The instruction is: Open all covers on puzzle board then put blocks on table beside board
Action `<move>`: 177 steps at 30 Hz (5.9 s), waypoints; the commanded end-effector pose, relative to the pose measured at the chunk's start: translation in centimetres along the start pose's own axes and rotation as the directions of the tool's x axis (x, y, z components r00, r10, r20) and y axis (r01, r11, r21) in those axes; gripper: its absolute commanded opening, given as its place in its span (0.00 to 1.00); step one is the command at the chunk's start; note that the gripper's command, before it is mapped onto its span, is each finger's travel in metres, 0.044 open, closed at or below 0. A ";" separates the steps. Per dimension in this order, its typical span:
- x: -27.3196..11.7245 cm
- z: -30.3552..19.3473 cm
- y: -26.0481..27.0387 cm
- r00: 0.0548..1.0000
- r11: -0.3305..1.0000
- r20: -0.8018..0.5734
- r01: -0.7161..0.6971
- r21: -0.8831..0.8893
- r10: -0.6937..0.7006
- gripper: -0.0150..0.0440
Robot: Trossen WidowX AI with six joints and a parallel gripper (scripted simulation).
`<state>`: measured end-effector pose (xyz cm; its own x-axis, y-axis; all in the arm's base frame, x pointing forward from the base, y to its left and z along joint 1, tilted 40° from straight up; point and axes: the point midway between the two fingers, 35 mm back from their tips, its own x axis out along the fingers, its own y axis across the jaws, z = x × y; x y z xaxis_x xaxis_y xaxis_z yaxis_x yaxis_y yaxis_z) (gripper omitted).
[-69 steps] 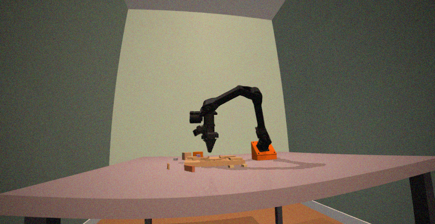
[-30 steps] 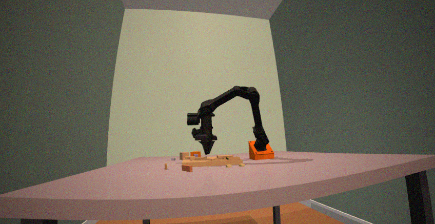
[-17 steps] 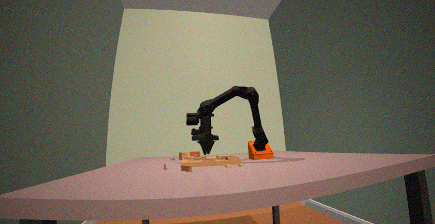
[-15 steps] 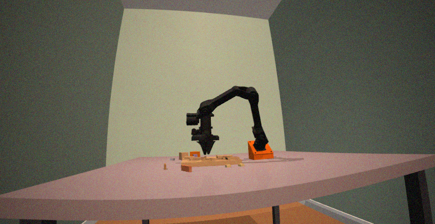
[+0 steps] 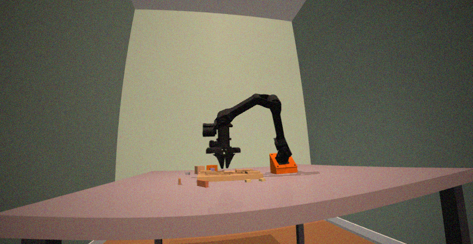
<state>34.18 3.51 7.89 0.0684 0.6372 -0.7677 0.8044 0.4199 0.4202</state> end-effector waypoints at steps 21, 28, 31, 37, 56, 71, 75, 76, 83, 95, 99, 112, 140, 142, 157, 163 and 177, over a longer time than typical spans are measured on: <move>0.1 0.0 0.0 1.000 0.933 -0.001 -0.001 0.359 0.002 0.50; 0.1 0.0 0.0 1.000 0.891 -0.001 -0.001 0.454 0.001 0.50; 0.1 0.0 0.0 1.000 0.870 -0.001 -0.001 0.493 0.001 0.50; 0.2 0.0 0.0 1.000 0.822 -0.001 -0.001 0.569 0.001 0.50; 0.2 0.0 0.0 1.000 0.630 -0.001 0.000 0.776 0.001 0.50; 0.2 0.0 0.0 1.000 0.442 -0.001 0.000 0.897 0.001 0.50; 0.2 0.0 0.0 1.000 0.388 -0.001 0.000 0.922 0.001 0.50; 0.2 0.0 0.0 1.000 0.374 -0.001 0.000 0.927 0.001 0.50; 0.2 0.0 0.0 1.000 0.276 -0.001 0.001 0.961 0.001 0.50; 0.2 0.0 0.0 1.000 0.100 -0.001 0.001 0.995 0.001 0.50; 0.2 0.0 0.0 1.000 0.041 -0.001 0.001 0.999 0.001 0.50; 0.2 0.0 0.0 1.000 -0.153 -0.001 0.001 0.988 0.001 0.50; 0.3 0.0 0.0 1.000 -0.541 -0.001 0.002 0.841 0.001 0.50; 0.3 0.0 0.0 1.000 -0.565 -0.001 0.002 0.825 0.001 0.50; 0.4 0.0 0.0 1.000 -0.584 -0.001 0.002 0.812 0.001 0.50; 1.0 0.0 0.0 1.000 -0.584 -0.001 0.002 0.812 0.002 0.50; 2.4 0.0 0.0 1.000 -0.584 -0.002 0.003 0.812 0.002 0.50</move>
<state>34.36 4.76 6.32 0.0691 0.6357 -0.7688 0.0155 -0.7713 -0.6363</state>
